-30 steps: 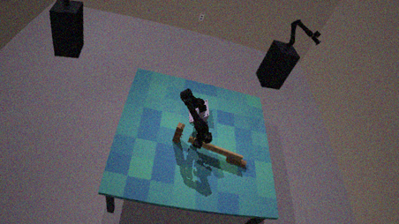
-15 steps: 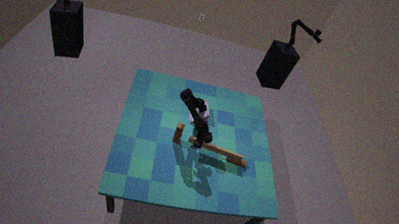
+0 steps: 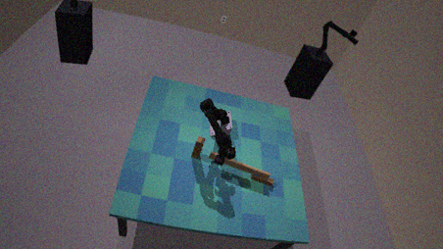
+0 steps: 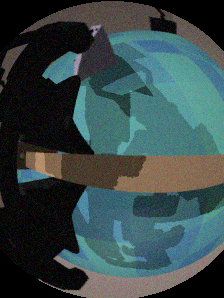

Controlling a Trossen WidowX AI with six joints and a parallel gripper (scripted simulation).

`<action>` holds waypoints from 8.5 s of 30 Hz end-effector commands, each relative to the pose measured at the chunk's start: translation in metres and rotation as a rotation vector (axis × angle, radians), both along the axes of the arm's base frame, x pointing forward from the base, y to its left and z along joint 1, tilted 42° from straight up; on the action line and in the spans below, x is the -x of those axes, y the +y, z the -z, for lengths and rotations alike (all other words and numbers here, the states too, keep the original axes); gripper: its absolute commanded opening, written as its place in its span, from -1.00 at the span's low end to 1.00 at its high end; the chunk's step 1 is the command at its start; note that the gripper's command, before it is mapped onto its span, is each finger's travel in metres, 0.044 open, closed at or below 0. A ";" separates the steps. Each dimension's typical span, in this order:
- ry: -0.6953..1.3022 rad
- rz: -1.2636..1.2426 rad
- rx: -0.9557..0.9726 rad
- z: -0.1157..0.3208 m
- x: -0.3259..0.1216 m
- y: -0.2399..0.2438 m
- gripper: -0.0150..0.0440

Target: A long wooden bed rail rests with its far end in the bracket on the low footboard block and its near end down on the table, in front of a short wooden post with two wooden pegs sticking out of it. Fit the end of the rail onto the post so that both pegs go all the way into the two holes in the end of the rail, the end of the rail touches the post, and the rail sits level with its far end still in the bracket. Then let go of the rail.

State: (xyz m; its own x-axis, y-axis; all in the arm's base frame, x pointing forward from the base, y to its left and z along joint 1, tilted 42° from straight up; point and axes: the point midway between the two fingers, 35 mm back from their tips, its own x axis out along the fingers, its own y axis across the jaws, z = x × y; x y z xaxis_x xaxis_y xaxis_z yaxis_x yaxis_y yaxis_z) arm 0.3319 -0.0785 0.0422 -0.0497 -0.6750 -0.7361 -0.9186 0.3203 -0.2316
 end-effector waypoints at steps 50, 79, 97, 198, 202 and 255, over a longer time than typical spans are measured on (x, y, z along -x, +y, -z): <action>-0.006 -0.003 -0.008 0.000 0.000 0.004 -0.49; -0.006 -0.003 -0.007 0.002 0.000 0.002 -0.49; -0.006 -0.003 -0.007 0.001 0.000 0.002 -0.49; -0.006 -0.003 -0.007 0.002 -0.001 0.002 -0.49; -0.006 -0.003 -0.007 0.001 0.000 0.002 -0.49; -0.006 -0.003 -0.007 -0.010 0.006 -0.008 -0.49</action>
State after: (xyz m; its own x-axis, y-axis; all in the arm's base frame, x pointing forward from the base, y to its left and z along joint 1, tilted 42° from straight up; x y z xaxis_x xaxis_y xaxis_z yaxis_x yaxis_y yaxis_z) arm 0.3262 -0.0852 0.0494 -0.0501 -0.6704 -0.7403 -0.9180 0.3229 -0.2303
